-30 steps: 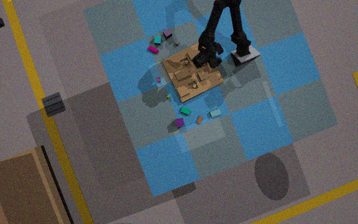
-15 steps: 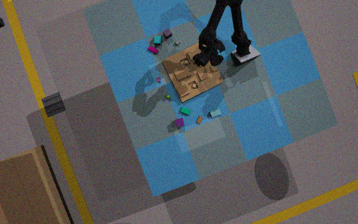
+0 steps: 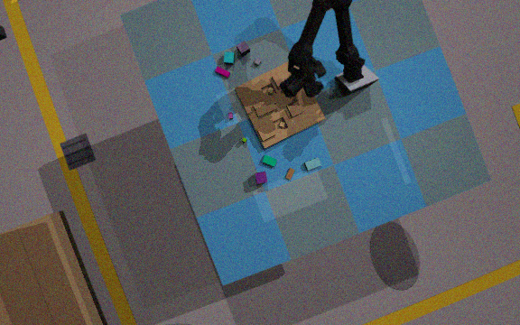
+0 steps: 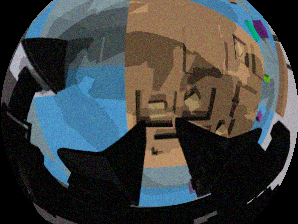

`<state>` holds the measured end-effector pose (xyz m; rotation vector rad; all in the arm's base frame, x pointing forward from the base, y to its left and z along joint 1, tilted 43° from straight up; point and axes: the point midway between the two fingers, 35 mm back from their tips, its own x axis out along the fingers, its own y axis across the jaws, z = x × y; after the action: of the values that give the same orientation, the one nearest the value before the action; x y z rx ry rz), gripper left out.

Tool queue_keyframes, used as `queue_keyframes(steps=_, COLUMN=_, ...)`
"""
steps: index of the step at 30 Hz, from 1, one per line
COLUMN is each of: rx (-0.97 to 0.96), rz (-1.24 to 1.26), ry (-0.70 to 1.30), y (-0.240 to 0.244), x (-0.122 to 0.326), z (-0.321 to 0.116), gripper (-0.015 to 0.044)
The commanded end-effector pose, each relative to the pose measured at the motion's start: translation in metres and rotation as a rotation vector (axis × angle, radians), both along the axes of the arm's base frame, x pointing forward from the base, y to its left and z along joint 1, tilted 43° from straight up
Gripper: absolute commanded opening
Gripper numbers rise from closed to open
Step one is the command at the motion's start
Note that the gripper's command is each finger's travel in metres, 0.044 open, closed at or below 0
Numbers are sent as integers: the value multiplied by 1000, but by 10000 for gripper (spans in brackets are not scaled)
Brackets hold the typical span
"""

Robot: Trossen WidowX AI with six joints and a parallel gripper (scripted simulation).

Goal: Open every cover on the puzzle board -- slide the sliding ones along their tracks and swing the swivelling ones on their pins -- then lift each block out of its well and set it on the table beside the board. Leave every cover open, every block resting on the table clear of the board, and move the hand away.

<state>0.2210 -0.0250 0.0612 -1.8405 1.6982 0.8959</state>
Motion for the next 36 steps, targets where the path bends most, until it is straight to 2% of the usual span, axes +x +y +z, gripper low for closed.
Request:
queue_keyframes(steps=1, rx=-6, rz=1, ry=3, y=-6, x=-2, z=-4, gripper=144)
queue_keyframes(steps=19, rx=-6, rz=-5, ry=-2, y=-6, x=-1, z=-5, gripper=144)
queue_keyframes(steps=36, rx=-2, rz=-178, ry=-163, y=-6, x=-1, z=-5, gripper=144)
